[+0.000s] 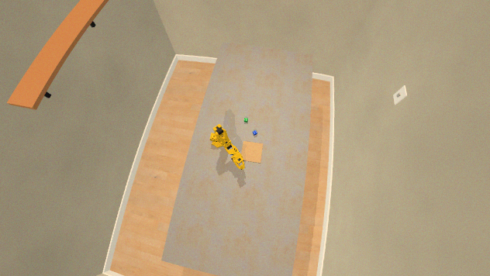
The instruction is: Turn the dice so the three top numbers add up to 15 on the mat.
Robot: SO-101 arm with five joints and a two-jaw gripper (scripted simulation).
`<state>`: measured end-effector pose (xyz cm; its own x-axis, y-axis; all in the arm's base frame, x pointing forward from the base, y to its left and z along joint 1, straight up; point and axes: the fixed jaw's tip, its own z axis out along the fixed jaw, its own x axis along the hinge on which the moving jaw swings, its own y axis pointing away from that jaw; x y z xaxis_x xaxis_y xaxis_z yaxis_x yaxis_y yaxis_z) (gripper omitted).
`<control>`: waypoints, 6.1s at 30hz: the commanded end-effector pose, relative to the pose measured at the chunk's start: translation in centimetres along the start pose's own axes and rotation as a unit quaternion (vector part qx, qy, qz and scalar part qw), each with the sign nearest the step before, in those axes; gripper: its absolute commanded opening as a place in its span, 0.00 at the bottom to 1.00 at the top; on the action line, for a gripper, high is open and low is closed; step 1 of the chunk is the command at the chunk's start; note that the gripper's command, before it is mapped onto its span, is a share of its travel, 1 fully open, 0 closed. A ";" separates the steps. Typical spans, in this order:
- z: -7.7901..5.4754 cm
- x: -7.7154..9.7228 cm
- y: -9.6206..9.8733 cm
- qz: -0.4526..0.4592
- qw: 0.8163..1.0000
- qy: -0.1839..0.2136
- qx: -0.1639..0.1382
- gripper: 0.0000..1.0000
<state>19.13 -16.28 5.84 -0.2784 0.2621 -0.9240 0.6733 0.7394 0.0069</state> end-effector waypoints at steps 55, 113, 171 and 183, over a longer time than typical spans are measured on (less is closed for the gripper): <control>0.6 1.0 -0.2 -0.004 1.000 -0.017 0.004 0.00; 1.4 2.7 -0.2 -0.004 1.000 -0.017 0.004 0.00; 1.5 3.0 -0.2 -0.004 1.000 -0.017 0.004 0.31; 1.5 3.0 -0.2 -0.002 1.000 -0.017 0.003 0.33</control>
<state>18.85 -16.06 1.74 -0.2881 0.2693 -0.9189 0.6737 0.7390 0.0054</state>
